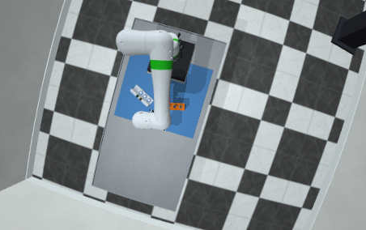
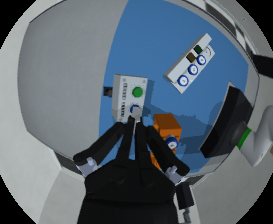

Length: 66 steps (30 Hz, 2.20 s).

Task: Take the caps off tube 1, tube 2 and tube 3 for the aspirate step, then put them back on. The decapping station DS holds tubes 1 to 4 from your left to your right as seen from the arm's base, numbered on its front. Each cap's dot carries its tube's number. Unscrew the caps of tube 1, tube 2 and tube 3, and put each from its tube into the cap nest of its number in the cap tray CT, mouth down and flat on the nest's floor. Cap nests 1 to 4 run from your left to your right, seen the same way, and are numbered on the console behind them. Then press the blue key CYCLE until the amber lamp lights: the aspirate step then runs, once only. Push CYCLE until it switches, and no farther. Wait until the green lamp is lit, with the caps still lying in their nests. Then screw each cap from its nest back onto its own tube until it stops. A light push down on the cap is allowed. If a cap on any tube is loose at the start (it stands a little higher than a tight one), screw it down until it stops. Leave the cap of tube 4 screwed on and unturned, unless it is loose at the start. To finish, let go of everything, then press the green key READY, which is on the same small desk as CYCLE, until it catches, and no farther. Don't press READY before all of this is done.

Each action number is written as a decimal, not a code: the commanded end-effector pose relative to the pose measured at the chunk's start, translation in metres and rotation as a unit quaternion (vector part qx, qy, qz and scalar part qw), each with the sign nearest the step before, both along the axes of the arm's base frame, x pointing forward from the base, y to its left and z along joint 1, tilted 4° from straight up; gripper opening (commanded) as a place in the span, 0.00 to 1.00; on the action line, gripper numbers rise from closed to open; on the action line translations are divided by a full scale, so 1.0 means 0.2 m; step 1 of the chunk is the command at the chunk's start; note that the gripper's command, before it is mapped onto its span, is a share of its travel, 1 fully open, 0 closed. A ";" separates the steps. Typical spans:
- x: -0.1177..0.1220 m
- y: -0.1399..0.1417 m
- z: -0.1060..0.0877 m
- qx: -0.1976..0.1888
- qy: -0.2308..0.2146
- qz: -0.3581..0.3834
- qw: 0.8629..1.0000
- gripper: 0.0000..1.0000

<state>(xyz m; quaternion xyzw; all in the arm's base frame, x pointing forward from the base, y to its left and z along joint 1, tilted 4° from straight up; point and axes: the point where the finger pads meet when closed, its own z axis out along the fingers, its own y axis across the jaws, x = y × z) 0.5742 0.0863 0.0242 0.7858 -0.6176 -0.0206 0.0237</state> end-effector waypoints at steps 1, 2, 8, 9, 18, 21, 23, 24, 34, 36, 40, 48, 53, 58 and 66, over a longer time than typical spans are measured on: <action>0.00 0.00 0.00 0.000 0.000 0.000 1.000 0.00; 0.00 0.00 0.00 0.000 0.000 0.000 1.000 0.00; 0.00 0.00 -0.01 0.000 0.000 0.000 1.000 0.00; 0.00 0.00 -0.01 0.000 0.000 0.000 1.000 0.00; 0.00 0.00 -0.04 0.000 0.000 0.000 1.000 0.00; 0.00 0.00 -0.05 0.000 0.000 0.000 1.000 0.00; 0.00 0.00 -0.05 0.000 0.000 0.000 1.000 0.00; 0.00 0.00 -0.06 0.000 0.000 0.000 1.000 0.00; 0.00 0.00 -0.07 0.000 0.000 0.000 1.000 0.00; 0.00 0.00 -0.07 0.000 0.000 0.000 1.000 0.00; 0.00 0.00 -0.07 0.000 0.000 0.000 1.000 0.00; 0.00 0.00 -0.04 0.000 0.000 0.000 1.000 0.00; 0.00 0.00 0.03 0.000 0.000 0.000 1.000 0.00; 0.01 0.00 0.09 0.000 0.000 0.000 1.000 0.00; -0.02 -0.08 0.09 0.005 0.001 0.083 0.997 1.00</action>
